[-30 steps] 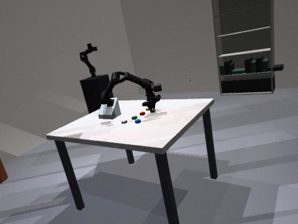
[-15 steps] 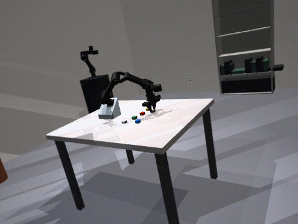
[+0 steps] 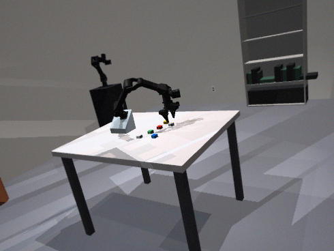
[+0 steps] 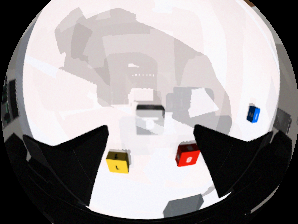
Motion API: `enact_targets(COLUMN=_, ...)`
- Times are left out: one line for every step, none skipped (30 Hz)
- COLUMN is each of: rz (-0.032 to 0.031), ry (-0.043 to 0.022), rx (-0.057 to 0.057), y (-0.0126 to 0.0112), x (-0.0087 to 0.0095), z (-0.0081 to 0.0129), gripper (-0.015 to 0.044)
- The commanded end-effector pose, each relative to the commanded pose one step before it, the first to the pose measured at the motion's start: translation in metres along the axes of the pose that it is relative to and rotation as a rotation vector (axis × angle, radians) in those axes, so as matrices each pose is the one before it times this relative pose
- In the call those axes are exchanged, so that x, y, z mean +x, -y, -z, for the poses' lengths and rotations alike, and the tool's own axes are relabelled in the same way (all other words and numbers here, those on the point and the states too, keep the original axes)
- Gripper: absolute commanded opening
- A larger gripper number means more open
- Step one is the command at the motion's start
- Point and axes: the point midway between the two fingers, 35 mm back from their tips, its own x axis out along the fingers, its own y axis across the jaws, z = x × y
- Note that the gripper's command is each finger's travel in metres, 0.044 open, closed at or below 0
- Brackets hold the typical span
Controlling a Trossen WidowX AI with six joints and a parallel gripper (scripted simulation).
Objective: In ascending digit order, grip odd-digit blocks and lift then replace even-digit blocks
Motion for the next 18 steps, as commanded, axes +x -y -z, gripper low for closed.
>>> enact_targets(rz=-0.00333, ry=-0.00709, rx=0.0036, y=-0.00052, x=-0.01539, z=-0.00020, gripper=0.0348)
enact_targets(rz=-0.00139, ry=0.00005, rx=-0.0002, y=-0.00065, x=-0.01661, z=-0.00092, gripper=0.0321)
enact_targets(rz=-0.00078, ry=-0.00019, rx=-0.0001, y=-0.00022, x=-0.02072, z=0.00000, gripper=0.0295)
enact_targets(rz=0.00014, ry=-0.00032, rx=0.0000, y=0.00033, x=-0.01707, z=0.00092, gripper=0.0269)
enact_targets(rz=0.00042, ry=-0.00024, rx=0.0001, y=0.00043, x=-0.01030, z=0.00095, gripper=0.0243)
enact_targets(rz=0.00020, ry=-0.00009, rx=0.0000, y=0.00019, x=-0.00344, z=0.00038, gripper=0.0216)
enact_targets(rz=0.00000, ry=0.00000, rx=0.0000, y=0.00000, x=0.00000, z=0.00000, gripper=0.0190)
enact_targets(rz=0.00000, ry=0.00000, rx=0.0000, y=0.00000, x=0.00000, z=0.00000, gripper=0.0164)
enact_targets(rz=0.00000, ry=0.00000, rx=0.0000, y=0.00000, x=0.00000, z=0.00000, gripper=0.0138)
enact_targets(rz=0.00000, ry=0.00000, rx=0.0000, y=0.00000, x=0.00000, z=0.00000, gripper=0.0120)
enact_targets(rz=0.00000, ry=0.00000, rx=0.0000, y=0.00000, x=0.00000, z=0.00000, gripper=0.0120)
enact_targets(rz=0.00000, ry=0.00000, rx=0.0000, y=0.00000, x=0.00000, z=0.00000, gripper=0.0120)
enact_targets(rz=0.00000, ry=0.00000, rx=0.0000, y=0.00000, x=0.00000, z=0.00000, gripper=0.0120)
enact_targets(rz=0.00000, ry=0.00000, rx=0.0000, y=0.00000, x=0.00000, z=0.00000, gripper=0.0120)
enact_targets(rz=0.00000, ry=0.00000, rx=0.0000, y=0.00000, x=0.00000, z=0.00000, gripper=0.0120)
enact_targets(rz=0.00000, ry=0.00000, rx=0.0000, y=0.00000, x=0.00000, z=0.00000, gripper=0.0120)
enact_targets(rz=0.00000, ry=0.00000, rx=0.0000, y=0.00000, x=0.00000, z=0.00000, gripper=0.0120)
enact_targets(rz=0.00000, ry=0.00000, rx=0.0000, y=0.00000, x=0.00000, z=0.00000, gripper=0.0120)
